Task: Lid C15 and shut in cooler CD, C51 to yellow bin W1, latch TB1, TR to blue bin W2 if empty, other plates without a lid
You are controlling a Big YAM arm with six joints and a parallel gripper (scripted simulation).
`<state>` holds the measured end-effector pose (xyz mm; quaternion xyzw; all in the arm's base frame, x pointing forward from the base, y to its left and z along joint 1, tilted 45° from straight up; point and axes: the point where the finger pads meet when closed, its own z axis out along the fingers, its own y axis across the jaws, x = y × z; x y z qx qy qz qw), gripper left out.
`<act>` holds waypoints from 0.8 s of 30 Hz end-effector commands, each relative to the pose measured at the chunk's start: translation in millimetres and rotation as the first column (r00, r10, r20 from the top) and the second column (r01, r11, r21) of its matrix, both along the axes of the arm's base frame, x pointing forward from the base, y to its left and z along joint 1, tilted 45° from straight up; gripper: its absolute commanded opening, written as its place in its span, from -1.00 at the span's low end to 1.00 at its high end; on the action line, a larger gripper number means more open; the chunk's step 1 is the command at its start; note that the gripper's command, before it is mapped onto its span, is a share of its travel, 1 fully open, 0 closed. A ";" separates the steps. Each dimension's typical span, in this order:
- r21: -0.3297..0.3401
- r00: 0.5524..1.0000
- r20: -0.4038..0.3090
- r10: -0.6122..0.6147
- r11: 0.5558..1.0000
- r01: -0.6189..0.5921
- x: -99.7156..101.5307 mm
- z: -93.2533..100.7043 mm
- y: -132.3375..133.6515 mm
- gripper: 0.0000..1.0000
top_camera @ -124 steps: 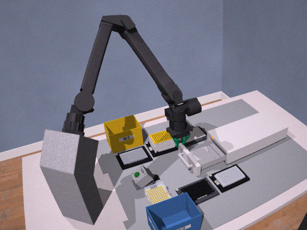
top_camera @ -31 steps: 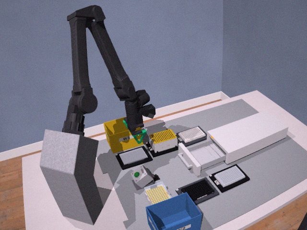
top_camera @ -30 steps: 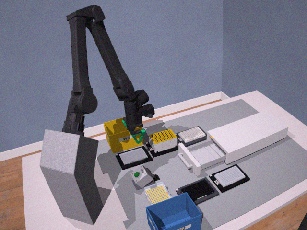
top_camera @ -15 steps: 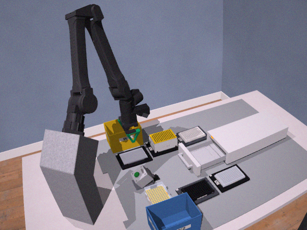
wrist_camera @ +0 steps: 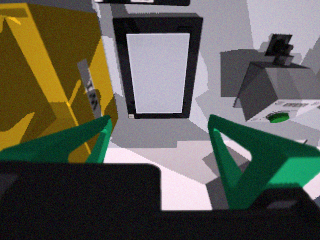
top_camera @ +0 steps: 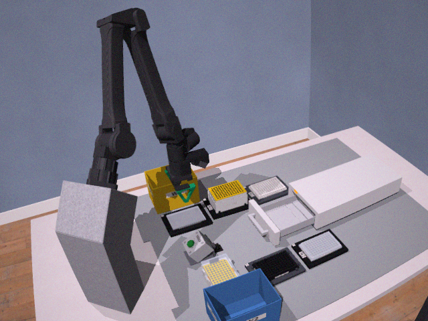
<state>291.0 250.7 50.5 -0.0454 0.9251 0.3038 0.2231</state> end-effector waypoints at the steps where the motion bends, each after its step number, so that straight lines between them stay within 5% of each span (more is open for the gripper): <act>1: 0.012 1.000 0.011 0.002 1.000 -0.002 5.6 0.4 9.8 1.00; 24: 0.011 1.000 0.009 0.003 1.000 -0.003 15.3 -20.8 25.9 1.00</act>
